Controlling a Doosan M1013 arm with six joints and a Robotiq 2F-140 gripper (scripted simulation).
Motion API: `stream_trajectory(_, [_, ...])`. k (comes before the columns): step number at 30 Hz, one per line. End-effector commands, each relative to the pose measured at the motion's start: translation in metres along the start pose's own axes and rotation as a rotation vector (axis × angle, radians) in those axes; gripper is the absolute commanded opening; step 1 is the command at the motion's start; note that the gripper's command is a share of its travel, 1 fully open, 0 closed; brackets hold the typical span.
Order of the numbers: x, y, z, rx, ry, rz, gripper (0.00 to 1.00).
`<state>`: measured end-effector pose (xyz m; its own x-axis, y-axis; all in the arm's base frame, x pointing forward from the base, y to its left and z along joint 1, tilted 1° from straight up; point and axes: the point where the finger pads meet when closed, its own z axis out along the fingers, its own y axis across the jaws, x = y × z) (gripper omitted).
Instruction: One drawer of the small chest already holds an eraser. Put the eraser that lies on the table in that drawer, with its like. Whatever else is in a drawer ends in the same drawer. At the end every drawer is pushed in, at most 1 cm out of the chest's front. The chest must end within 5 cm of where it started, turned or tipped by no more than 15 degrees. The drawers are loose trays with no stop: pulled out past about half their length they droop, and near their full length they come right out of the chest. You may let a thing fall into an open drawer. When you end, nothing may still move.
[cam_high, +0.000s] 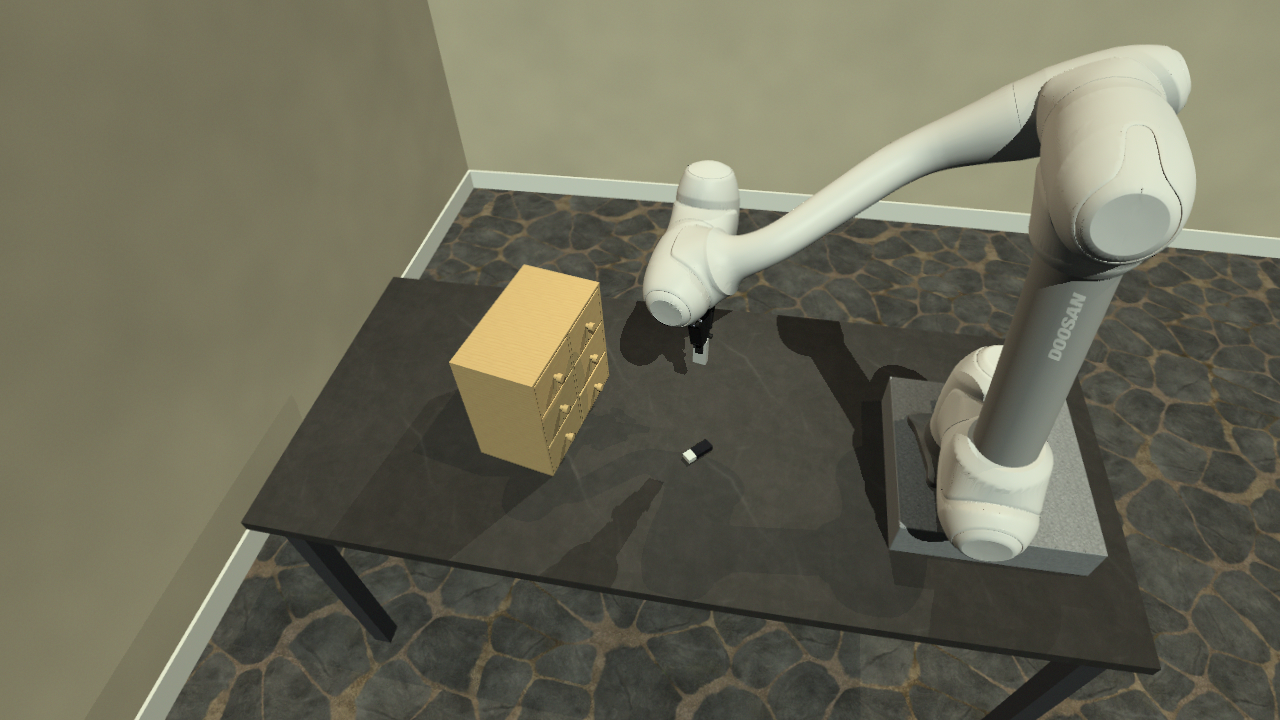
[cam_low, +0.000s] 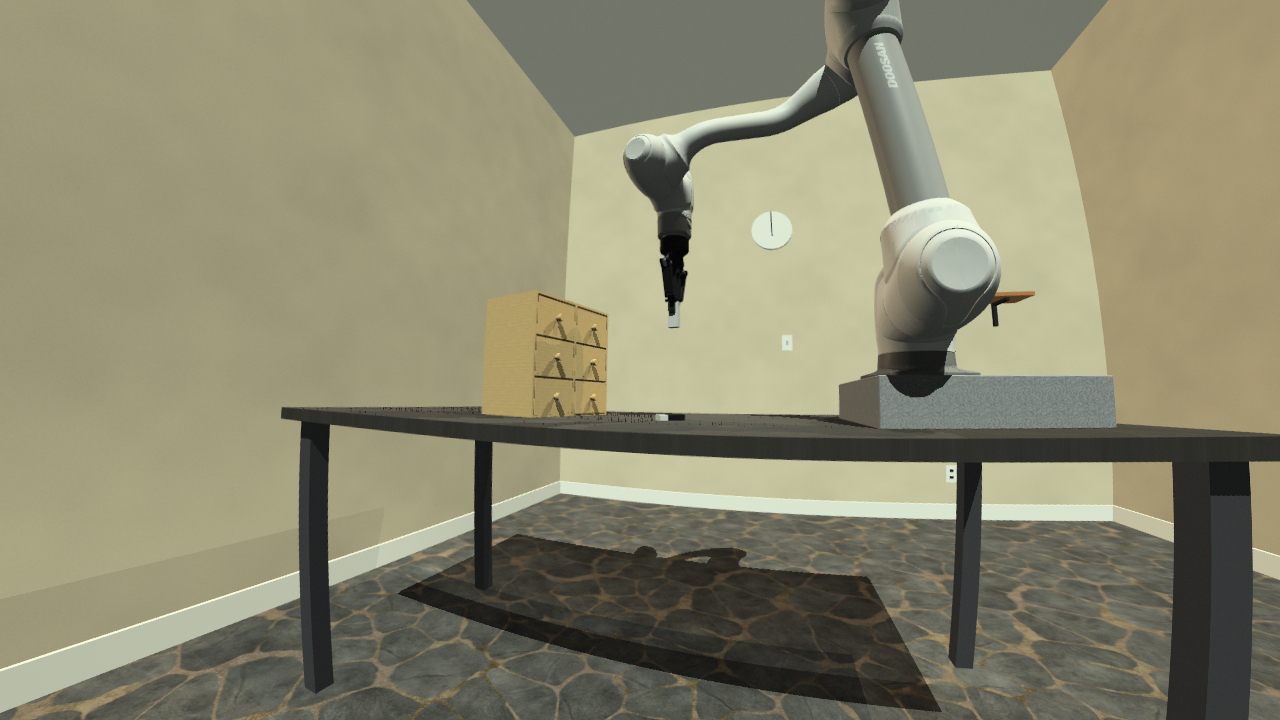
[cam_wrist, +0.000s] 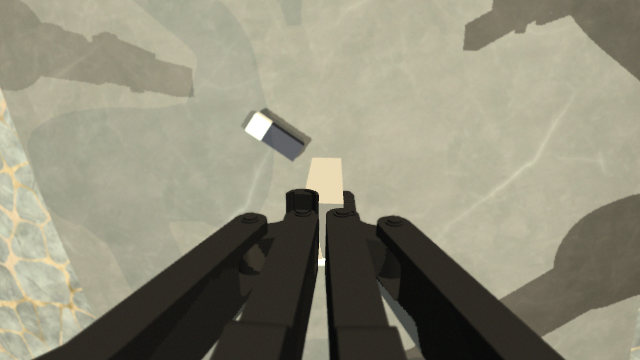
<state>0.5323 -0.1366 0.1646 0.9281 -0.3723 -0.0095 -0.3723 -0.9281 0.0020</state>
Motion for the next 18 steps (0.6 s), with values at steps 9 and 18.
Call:
stream_trajectory(9, [0.012, -0.090, -0.001, -0.005, -0.005, -0.002, 0.00])
stream_trajectory(18, [0.011, -0.152, 0.000, -0.005, -0.006, -0.002, 0.00])
